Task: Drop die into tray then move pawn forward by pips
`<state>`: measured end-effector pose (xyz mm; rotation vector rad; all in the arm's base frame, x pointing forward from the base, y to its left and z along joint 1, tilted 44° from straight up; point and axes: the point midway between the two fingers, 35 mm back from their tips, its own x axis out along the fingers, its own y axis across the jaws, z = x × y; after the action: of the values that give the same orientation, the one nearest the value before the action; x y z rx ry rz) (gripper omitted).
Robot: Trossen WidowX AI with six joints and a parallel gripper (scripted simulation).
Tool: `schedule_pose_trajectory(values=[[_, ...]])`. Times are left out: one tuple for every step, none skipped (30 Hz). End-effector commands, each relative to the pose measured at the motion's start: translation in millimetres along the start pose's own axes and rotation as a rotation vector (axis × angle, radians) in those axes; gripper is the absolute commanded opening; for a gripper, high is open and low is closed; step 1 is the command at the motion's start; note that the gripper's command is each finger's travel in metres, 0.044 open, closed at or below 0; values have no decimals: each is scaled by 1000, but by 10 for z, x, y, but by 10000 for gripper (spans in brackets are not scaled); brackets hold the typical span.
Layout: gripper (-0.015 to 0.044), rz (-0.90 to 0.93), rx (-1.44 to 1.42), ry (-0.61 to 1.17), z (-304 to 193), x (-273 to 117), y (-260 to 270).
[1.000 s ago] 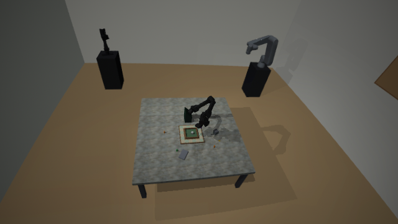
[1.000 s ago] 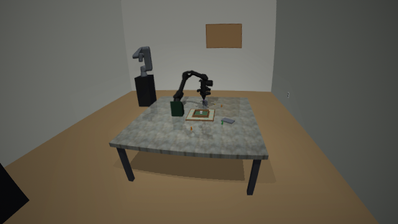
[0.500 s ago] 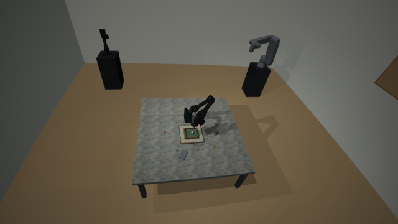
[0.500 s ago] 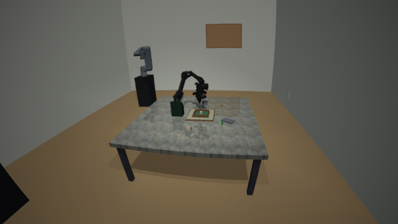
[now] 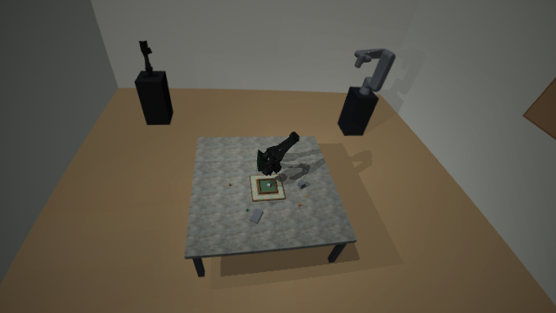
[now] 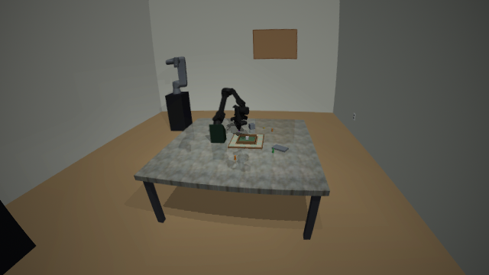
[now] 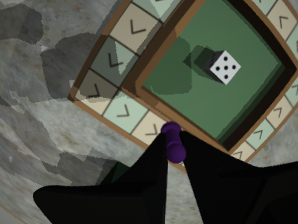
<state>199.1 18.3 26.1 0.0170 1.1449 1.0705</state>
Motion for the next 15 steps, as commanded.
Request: schedule_pose_trajectory(values=[[0, -1, -6, 4, -169, 89, 71], [0, -1, -5, 3, -206, 109, 88], [0, 0, -5, 3, -242, 130, 106], [0, 1, -5, 3, -278, 151, 124], [0, 1, -5, 3, -314, 172, 143], [0, 2, -5, 3, -343, 190, 160], [0, 2, -5, 2, -360, 201, 170], [0, 2, -5, 2, -366, 204, 173], [0, 2, -5, 2, -366, 204, 173], [0, 2, -5, 2, -366, 211, 172], [0, 2, -5, 3, -365, 223, 171], [0, 2, -5, 3, -365, 241, 170], [0, 1, -5, 3, -365, 265, 168], [0, 1, -5, 3, -364, 296, 166], [0, 1, -5, 3, -364, 329, 165]])
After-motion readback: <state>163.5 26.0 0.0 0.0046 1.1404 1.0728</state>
